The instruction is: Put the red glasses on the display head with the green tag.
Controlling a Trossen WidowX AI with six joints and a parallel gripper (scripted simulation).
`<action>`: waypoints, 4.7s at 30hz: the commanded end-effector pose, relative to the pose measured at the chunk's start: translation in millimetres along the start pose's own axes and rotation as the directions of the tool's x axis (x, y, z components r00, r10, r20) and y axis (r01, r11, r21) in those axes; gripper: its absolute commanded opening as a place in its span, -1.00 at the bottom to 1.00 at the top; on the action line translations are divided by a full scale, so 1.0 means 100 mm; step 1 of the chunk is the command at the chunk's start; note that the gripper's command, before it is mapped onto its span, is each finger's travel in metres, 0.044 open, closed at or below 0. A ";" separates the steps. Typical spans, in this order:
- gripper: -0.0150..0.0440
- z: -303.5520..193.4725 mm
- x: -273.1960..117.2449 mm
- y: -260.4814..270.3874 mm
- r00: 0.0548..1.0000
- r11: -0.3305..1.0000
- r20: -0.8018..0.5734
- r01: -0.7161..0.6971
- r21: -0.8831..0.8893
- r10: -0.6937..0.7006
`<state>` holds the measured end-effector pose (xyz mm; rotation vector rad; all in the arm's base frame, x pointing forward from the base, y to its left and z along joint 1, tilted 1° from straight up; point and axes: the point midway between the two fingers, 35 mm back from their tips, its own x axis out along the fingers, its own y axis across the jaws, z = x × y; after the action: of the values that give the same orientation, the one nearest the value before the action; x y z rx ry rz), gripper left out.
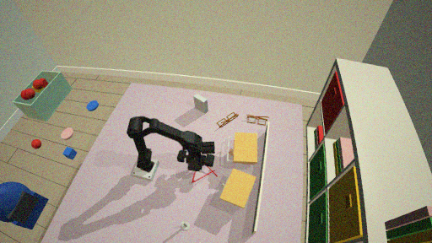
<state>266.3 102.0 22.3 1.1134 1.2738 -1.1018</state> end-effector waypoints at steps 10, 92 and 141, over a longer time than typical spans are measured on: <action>-0.08 0.01 0.01 0.05 1.000 1.000 0.006 -0.001 0.004 0.001; -0.49 1.13 -1.04 0.24 1.000 1.000 0.015 -0.005 0.004 0.005; -0.49 2.82 -0.82 -0.24 1.000 1.000 0.031 0.001 0.004 -0.001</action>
<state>282.6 -181.1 117.4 1.1019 1.2375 -1.1158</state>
